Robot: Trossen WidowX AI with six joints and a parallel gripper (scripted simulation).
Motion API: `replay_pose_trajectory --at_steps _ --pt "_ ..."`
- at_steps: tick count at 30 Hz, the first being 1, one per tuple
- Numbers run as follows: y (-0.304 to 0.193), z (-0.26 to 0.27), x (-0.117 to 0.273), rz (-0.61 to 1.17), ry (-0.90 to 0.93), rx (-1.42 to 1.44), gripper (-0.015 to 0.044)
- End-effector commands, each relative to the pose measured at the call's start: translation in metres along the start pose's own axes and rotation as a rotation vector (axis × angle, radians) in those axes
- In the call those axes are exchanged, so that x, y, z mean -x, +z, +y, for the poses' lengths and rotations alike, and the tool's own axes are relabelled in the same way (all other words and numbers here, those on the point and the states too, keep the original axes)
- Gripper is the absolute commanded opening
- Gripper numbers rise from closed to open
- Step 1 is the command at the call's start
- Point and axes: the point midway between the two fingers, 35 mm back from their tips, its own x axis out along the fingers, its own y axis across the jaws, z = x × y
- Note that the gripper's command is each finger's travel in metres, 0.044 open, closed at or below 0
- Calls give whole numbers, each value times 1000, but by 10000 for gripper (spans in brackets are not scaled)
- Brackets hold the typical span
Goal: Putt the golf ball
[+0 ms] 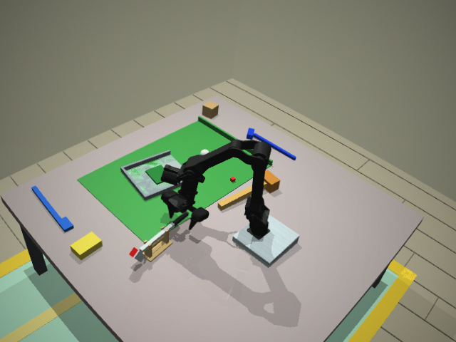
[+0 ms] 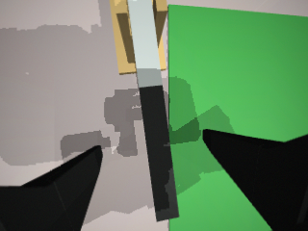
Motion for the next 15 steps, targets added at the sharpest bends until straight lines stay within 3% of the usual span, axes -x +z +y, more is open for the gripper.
replay_pose_trajectory --at_steps 1,15 --pt "-2 0 -4 3 -1 -4 440" --pt "0 0 -1 0 1 0 72"
